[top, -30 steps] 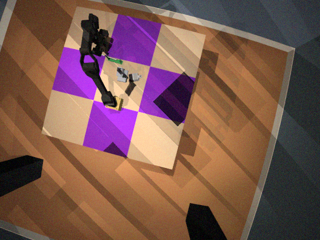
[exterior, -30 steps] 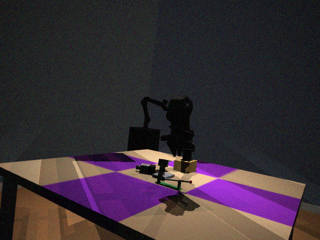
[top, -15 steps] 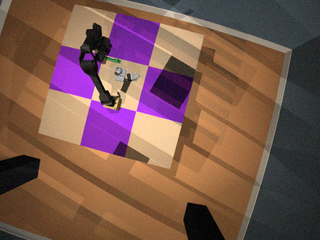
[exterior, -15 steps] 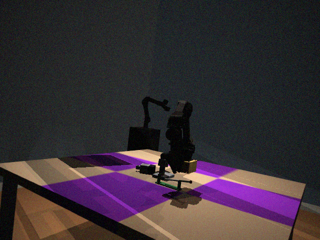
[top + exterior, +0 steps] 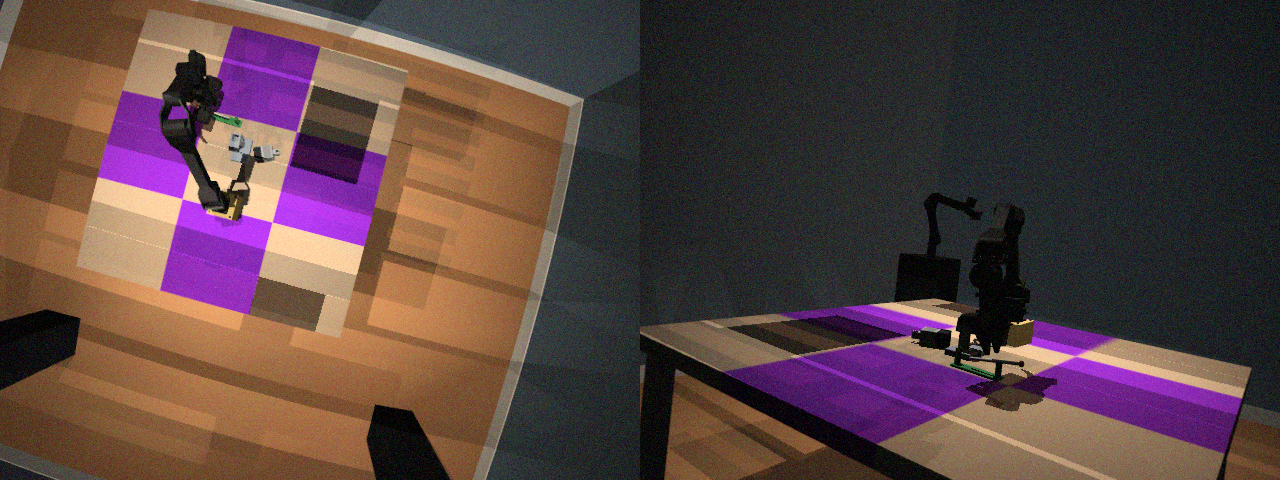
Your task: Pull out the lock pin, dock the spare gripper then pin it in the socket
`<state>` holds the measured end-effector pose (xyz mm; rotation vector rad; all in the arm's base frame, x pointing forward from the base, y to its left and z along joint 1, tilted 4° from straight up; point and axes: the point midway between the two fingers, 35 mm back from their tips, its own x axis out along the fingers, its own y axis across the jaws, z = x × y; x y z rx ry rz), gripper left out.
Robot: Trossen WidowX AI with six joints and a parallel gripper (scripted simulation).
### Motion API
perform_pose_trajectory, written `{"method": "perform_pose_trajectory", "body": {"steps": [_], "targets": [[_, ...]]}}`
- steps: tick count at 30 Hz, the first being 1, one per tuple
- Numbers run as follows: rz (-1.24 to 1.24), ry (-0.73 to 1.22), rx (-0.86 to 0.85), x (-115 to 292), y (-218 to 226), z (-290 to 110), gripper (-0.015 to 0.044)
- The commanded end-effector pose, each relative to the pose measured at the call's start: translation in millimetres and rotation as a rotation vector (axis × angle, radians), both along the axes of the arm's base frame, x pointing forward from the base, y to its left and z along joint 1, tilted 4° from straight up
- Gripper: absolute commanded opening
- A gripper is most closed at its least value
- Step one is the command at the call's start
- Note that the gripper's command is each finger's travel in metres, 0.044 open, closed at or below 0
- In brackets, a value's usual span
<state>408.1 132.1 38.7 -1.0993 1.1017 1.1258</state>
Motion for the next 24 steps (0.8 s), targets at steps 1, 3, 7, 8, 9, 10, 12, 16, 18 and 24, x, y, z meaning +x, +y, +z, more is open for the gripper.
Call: {"method": "perform_pose_trajectory", "body": {"steps": [1, 3, 7, 8, 9, 10, 12, 16, 18, 24], "targets": [[0.003, 0.013, -0.009, -2, -2, -12, 0.0180], [0.003, 0.013, -0.009, -2, -2, -15, 0.0180], [0.003, 0.013, -0.009, -1, -3, -21, 0.0180], [0.003, 0.013, -0.009, -1, -3, -23, 0.0180], [0.003, 0.013, -0.009, -1, -3, -24, 0.0180], [0.003, 0.013, -0.009, -1, -3, -26, 0.0180], [0.003, 0.013, -0.009, -1, -4, -29, 0.0180], [0.003, 0.013, -0.009, -1, -4, -36, 0.0180], [0.003, 0.014, -0.009, -1, -5, -39, 0.0180], [0.003, 0.014, -0.009, -1, -5, -40, 0.0180]]}}
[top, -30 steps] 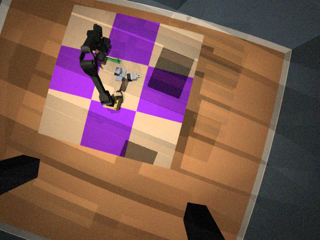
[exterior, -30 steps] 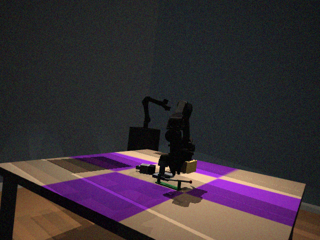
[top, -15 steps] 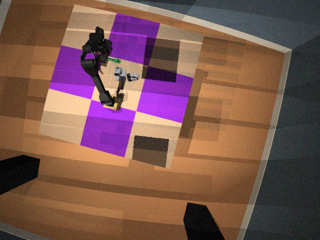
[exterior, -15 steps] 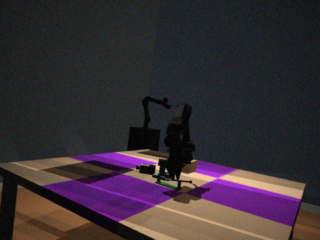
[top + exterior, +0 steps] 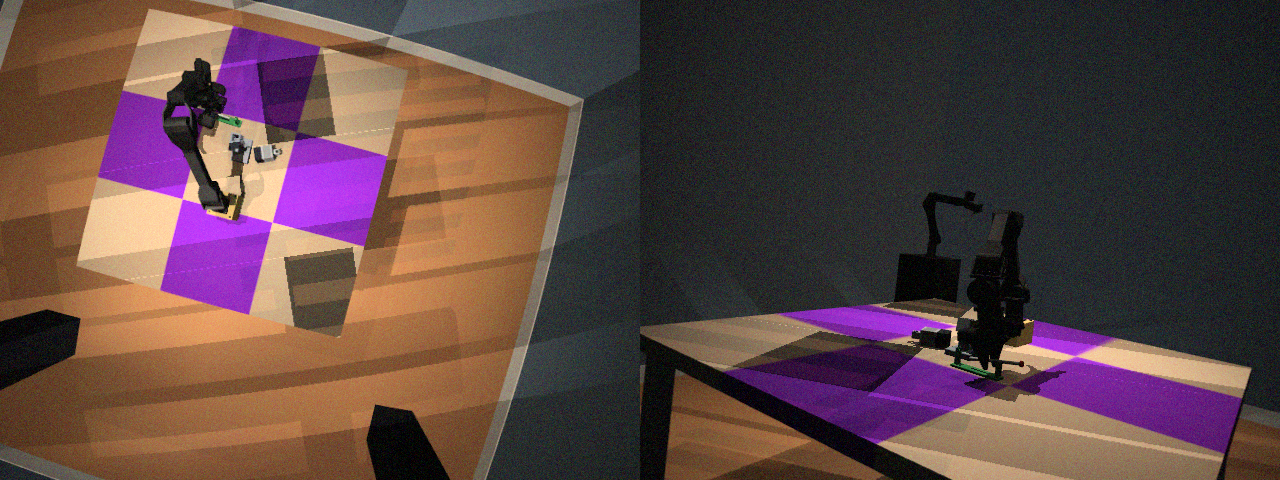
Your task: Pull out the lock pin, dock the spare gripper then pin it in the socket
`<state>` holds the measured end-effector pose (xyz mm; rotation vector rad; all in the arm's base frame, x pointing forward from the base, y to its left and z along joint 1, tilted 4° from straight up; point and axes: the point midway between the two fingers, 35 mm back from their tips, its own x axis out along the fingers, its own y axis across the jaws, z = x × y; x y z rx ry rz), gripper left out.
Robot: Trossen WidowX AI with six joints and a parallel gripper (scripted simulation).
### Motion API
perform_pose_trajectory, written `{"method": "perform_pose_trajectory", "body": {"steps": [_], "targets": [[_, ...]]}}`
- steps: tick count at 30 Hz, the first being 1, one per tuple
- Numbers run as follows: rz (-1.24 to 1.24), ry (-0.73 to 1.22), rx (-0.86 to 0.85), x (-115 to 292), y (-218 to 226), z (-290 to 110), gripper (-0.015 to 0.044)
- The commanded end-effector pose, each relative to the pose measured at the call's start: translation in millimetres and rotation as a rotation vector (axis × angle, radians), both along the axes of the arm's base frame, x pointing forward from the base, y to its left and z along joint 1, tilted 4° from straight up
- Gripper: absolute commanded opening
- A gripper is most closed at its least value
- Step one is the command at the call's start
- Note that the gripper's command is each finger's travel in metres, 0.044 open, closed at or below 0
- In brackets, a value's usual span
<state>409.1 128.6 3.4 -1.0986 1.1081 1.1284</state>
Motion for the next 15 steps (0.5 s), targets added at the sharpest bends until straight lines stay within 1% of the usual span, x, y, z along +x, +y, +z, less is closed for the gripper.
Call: {"method": "perform_pose_trajectory", "body": {"steps": [1, 7, 13, 15], "targets": [[0.003, 0.008, -0.006, -1.9, -1.3, -4.4, 0.0180], [0.003, 0.008, -0.006, -1.9, -1.3, -4.4, 0.0180], [0.003, 0.008, -0.006, -1.9, -1.3, -4.4, 0.0023], [0.003, 0.008, -0.006, -1.9, -1.3, -4.4, 0.0009]]}}
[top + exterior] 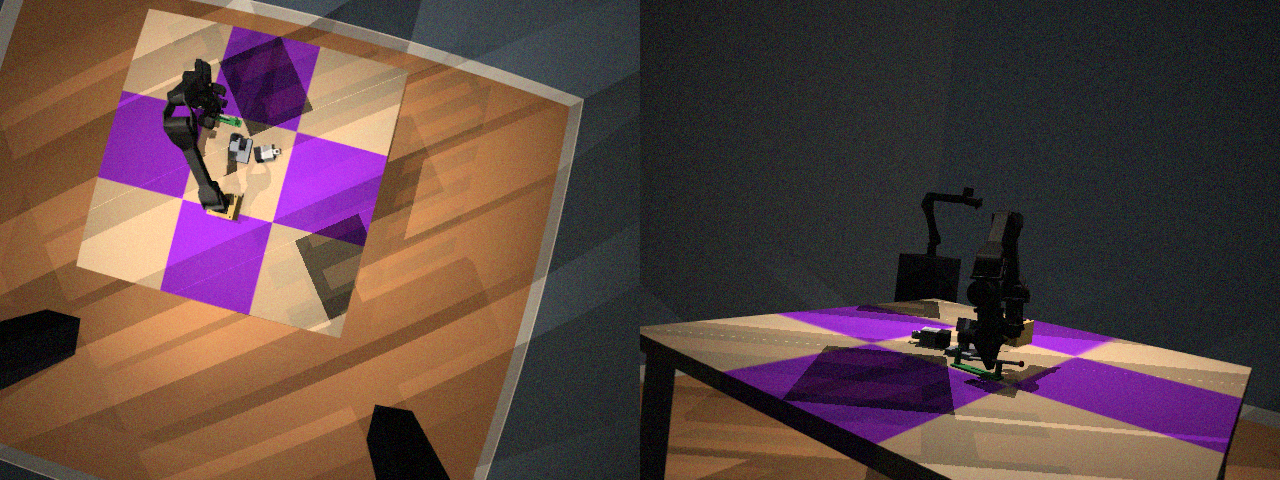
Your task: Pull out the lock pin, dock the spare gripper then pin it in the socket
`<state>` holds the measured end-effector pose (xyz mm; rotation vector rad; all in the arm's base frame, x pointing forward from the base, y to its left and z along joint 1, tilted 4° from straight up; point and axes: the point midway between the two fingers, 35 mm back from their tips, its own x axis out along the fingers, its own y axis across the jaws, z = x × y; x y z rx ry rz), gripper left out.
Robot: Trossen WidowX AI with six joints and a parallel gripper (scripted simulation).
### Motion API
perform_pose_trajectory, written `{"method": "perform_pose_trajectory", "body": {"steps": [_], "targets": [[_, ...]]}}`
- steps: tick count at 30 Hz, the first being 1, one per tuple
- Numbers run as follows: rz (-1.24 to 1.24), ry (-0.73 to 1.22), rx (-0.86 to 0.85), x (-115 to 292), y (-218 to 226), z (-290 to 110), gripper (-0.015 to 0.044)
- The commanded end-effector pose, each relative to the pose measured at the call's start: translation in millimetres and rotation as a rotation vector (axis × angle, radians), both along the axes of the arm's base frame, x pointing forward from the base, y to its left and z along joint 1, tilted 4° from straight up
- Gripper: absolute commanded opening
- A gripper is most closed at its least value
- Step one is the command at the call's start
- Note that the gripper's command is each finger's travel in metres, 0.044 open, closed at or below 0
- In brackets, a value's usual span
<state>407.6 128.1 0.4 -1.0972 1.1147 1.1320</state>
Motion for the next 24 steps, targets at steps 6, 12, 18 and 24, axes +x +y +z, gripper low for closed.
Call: {"method": "perform_pose_trajectory", "body": {"steps": [6, 12, 18, 24], "targets": [[0.003, 0.001, -0.004, 0, -1, -1, 0.0000], [0.002, 0.001, -0.002, -1, 0, 5, 0.0000], [0.002, 0.017, -0.004, -5, 0, 14, 0.0000], [0.003, 0.034, -0.009, -9, 0, 21, 0.0000]]}}
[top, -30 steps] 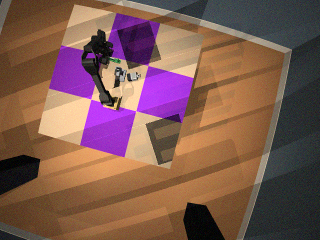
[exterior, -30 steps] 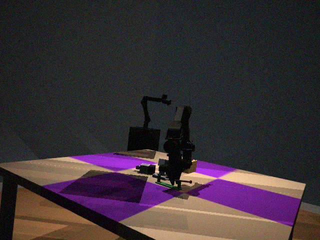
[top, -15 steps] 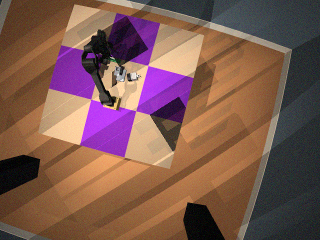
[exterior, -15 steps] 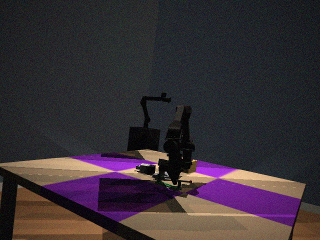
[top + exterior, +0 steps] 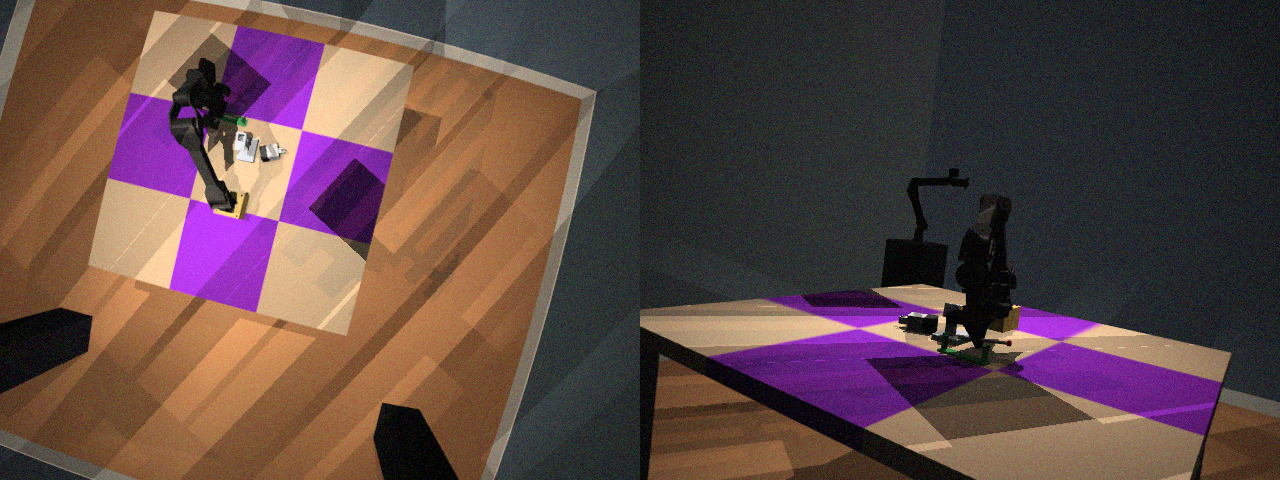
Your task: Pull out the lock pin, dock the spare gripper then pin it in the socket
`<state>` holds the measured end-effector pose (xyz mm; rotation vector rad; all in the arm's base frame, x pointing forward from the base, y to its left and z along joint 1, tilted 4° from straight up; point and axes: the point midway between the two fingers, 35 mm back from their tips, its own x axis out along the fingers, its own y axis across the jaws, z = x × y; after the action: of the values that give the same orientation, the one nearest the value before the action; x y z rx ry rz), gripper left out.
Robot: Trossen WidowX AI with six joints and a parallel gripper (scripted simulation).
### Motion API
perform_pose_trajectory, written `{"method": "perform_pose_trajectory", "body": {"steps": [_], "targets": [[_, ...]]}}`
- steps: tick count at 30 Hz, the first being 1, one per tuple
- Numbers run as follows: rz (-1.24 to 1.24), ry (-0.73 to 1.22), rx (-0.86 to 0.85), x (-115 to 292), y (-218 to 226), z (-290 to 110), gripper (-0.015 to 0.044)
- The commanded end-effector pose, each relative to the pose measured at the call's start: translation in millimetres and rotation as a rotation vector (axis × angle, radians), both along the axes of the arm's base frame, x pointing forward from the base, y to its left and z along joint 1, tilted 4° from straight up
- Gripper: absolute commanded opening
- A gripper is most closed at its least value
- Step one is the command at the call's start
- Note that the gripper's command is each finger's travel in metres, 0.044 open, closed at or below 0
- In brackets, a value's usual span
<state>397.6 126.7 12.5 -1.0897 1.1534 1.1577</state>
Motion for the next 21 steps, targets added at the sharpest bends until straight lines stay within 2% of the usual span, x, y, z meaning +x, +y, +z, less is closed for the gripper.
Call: {"method": "perform_pose_trajectory", "body": {"steps": [1, 21], "targets": [[-0.001, -0.006, 0.002, 0.6, 0.8, 9.6, 0.0000], [0.003, 0.027, -0.009, -5.0, -7.9, 14.3, 0.0000]]}}
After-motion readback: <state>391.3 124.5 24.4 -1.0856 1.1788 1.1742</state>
